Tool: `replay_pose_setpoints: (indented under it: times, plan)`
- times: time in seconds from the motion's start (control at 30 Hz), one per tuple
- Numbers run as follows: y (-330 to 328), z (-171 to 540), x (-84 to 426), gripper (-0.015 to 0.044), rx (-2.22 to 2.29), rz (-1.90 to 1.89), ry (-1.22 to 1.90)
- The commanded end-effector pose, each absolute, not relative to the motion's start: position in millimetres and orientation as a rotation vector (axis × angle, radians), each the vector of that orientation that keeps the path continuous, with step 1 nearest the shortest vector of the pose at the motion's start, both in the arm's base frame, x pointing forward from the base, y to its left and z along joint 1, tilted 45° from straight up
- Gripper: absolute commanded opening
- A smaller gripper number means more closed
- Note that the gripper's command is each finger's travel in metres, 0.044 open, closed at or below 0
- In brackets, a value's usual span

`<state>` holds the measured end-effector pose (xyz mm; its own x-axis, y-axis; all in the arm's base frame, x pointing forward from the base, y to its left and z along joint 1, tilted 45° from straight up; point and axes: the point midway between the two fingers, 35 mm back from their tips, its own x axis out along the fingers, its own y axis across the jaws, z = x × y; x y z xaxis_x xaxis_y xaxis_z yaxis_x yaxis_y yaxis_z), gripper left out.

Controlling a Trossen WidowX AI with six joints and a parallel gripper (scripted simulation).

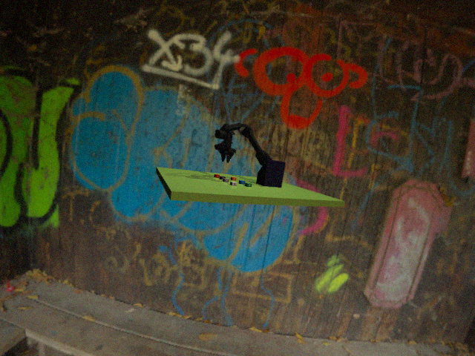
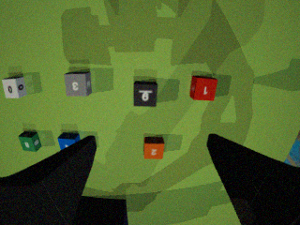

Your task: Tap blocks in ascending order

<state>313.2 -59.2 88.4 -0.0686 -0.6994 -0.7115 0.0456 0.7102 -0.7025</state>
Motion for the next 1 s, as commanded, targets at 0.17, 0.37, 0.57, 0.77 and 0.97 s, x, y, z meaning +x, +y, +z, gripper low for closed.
replay_pose_setpoints:
  times: [0.17, 0.37, 0.57, 0.77, 0.97]
  plan:
    - [-110.5, 141.0, 317.4, 0.0400, -0.540, -0.697, 1.505]
    - [-110.5, 141.0, 317.4, 0.0400, -0.540, -0.697, 1.505]
    - [-110.5, 141.0, 317.4, 0.0400, -0.540, -0.697, 1.505]
    - [-110.5, 141.0, 317.4, 0.0400, -0.540, -0.697, 1.505]
    - [-89.8, 122.6, 328.3, 0.0400, -0.554, -0.643, 1.526]
